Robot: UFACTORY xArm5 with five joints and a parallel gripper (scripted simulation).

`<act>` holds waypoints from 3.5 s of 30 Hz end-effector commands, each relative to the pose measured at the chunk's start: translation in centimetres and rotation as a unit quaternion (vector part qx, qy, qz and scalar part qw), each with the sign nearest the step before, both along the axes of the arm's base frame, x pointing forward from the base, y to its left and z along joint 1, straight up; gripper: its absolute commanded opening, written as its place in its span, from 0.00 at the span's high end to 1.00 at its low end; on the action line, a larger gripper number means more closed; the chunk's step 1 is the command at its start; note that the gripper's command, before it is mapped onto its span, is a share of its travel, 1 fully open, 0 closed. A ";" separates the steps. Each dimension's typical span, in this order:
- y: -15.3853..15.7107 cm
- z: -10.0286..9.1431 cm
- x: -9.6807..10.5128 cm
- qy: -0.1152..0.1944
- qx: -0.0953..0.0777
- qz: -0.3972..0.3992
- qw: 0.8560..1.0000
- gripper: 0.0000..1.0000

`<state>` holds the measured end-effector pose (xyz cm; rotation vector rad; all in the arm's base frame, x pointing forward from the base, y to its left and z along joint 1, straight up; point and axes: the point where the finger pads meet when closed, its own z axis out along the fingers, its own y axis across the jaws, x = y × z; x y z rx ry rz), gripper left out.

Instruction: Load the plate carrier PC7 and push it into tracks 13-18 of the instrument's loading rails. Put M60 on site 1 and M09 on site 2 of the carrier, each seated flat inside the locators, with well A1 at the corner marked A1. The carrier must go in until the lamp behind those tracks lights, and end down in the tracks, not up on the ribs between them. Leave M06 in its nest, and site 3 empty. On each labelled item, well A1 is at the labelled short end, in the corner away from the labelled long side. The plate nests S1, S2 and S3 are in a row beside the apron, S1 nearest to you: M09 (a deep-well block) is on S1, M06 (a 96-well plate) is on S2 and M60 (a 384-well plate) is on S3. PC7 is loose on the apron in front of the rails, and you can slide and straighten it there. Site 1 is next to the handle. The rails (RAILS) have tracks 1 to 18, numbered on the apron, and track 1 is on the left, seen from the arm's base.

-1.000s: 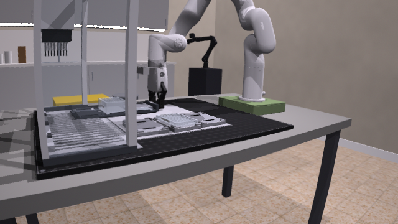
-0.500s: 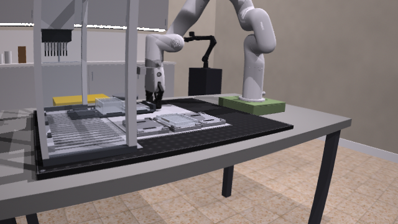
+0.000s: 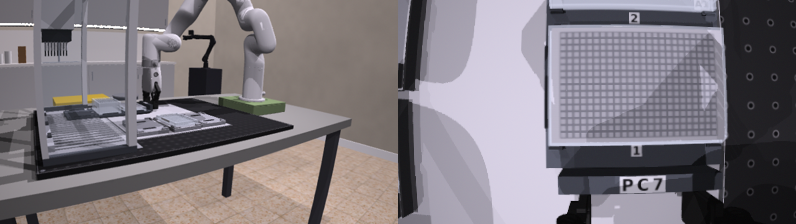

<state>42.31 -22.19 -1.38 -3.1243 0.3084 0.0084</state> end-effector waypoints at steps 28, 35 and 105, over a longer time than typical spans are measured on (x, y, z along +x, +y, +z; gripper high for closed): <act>-0.6 0.2 2.8 -0.002 0.000 0.000 1.000 0.19; -0.7 0.2 3.3 -0.002 0.000 0.000 1.000 0.19; -1.4 0.2 6.8 -0.002 0.000 0.000 1.000 0.19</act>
